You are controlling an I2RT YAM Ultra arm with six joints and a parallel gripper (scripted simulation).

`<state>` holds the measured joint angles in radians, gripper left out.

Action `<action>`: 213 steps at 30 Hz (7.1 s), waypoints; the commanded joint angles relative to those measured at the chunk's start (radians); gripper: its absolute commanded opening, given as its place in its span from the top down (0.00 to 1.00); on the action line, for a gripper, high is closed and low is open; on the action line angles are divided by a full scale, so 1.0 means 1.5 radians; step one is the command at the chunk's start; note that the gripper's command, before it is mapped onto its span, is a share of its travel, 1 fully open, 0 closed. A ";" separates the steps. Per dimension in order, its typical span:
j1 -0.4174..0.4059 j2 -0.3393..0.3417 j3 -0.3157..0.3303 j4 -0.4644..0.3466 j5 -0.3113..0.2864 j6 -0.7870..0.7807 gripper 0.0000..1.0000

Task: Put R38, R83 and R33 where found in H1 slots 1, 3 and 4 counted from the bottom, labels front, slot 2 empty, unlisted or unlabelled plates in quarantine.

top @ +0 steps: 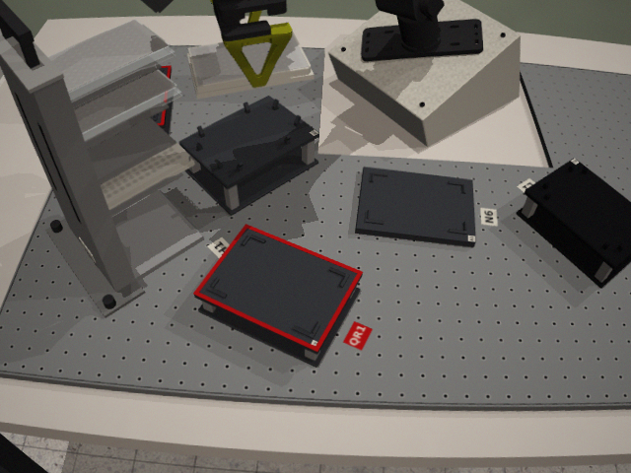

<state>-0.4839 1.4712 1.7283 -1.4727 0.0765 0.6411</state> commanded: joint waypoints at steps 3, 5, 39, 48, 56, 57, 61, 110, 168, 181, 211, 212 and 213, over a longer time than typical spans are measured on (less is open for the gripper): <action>0.025 0.018 0.040 -0.014 0.018 0.120 0.15; 0.040 0.033 0.058 -0.021 0.026 0.168 0.15; 0.187 0.228 0.304 -0.065 0.078 0.666 0.15; 0.219 0.282 0.380 -0.065 0.089 0.691 0.15; 0.238 0.319 0.434 -0.065 0.096 0.705 0.15; 0.238 0.319 0.435 -0.065 0.096 0.705 0.15; 0.238 0.320 0.435 -0.065 0.096 0.705 0.15; 0.212 0.394 0.454 -0.063 0.087 0.707 0.15; 0.195 0.364 0.199 0.150 0.082 0.677 0.15; 0.192 0.360 0.222 0.148 0.081 0.677 0.15; 0.191 0.365 0.174 0.184 0.079 0.673 0.15; 0.190 0.365 0.169 0.185 0.079 0.673 0.15; 0.189 0.365 0.167 0.187 0.078 0.673 0.15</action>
<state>-0.1993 2.0495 1.9968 -1.2083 0.1940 1.6596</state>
